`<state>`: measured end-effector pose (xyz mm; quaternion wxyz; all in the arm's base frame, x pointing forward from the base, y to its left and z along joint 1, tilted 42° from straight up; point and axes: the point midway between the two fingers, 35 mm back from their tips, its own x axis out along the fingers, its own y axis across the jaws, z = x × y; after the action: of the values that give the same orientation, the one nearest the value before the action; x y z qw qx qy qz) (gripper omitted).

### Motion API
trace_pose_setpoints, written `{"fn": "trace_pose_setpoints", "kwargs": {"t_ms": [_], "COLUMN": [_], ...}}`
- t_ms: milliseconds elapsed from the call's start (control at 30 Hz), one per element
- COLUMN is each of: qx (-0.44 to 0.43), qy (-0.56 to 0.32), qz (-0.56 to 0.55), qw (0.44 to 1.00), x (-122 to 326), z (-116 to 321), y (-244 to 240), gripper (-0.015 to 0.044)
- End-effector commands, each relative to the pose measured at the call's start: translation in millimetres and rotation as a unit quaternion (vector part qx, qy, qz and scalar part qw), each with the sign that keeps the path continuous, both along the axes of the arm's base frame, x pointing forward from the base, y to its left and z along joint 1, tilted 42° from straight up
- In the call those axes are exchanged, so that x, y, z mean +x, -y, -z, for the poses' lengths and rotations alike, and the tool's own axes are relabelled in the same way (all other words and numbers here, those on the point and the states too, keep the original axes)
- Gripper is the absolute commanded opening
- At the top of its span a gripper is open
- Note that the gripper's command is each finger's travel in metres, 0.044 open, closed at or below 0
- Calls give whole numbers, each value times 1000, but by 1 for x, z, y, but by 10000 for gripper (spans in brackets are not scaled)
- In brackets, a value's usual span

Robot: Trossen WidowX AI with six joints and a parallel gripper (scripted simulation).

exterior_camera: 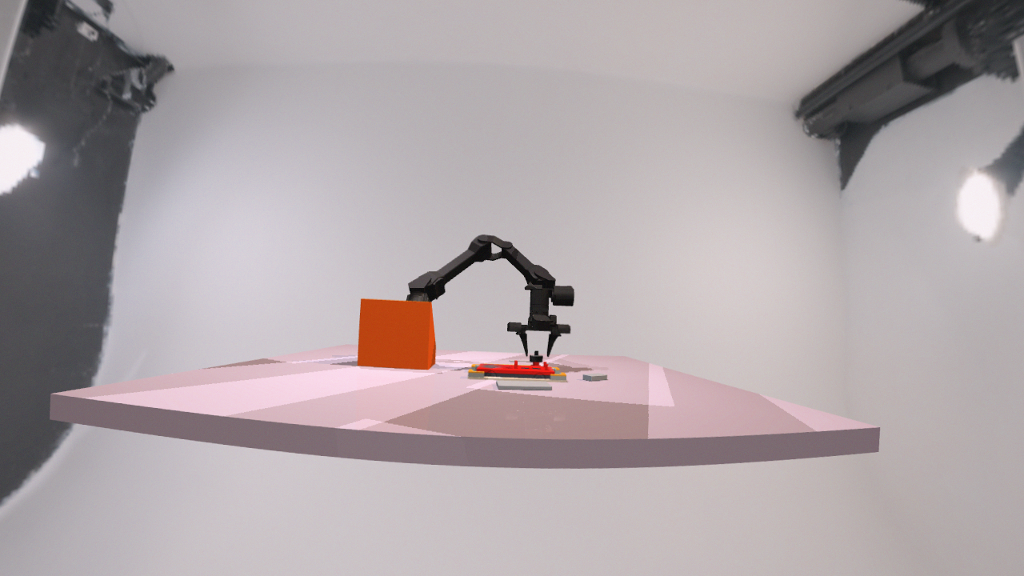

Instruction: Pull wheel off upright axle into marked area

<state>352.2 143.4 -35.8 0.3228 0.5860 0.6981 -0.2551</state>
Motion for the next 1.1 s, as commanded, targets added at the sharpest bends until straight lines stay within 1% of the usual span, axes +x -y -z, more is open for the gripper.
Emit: {"fn": "trace_pose_setpoints", "kwargs": {"t_ms": [0,33,133,433,633,1067], "qx": [2,2,-1,-1,-1,0], "qy": [-6,-6,-6,-6,-6,-6], "qz": [4,4,-2,-2,-2,-1], "qw": [1000,1000,1000,1000,1000,1000], "x": [-5,-5,-4,-4,-4,-4], "z": [7,7,6,6,5,2], "y": [-4,-4,-4,-4,-3,0], "gripper": [300,300,221,161,4,0]}}
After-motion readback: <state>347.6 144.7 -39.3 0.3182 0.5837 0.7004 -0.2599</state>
